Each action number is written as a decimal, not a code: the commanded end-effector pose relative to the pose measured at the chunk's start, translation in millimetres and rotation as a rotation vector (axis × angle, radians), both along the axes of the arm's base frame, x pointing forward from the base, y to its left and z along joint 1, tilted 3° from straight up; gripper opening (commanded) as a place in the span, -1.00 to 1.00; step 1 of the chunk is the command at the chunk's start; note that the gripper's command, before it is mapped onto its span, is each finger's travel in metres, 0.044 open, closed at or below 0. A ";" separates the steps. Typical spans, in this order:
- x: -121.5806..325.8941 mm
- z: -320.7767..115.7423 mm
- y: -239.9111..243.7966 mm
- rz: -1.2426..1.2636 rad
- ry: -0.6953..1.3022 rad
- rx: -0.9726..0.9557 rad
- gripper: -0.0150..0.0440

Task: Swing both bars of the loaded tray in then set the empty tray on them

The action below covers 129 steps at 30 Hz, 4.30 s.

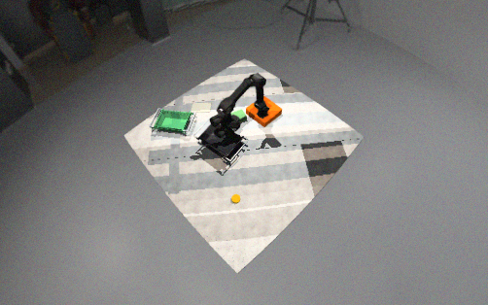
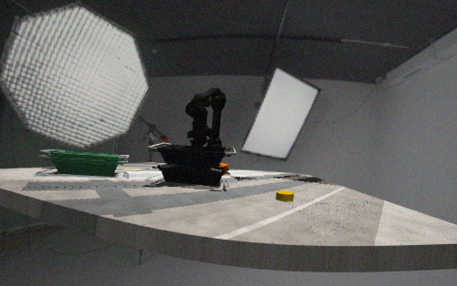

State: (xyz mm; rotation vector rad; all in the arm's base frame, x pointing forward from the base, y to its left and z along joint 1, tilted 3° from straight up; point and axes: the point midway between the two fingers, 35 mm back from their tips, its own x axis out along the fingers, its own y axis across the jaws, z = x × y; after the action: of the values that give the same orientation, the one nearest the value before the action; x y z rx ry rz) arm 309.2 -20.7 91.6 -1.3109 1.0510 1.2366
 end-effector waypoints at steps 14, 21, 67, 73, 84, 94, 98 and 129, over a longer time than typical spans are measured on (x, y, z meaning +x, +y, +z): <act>-6.1 -11.5 0.1 0.004 0.024 -0.002 -0.49; -8.0 -14.7 0.1 0.005 0.031 -0.002 -0.49; -8.0 -14.7 0.1 0.005 0.031 -0.002 -0.49; -8.0 -14.7 0.1 0.005 0.031 -0.002 -0.49; -8.0 -14.7 0.1 0.005 0.031 -0.002 -0.44; -8.0 -14.7 0.1 0.005 0.031 -0.002 0.06; -8.0 -14.7 0.1 0.005 0.031 -0.002 0.25; -3.7 25.9 -1.6 0.003 0.028 0.000 1.00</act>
State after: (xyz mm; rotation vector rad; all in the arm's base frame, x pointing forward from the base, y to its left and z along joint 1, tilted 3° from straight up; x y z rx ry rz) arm 302.2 -21.0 100.7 -1.2854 1.0796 1.2723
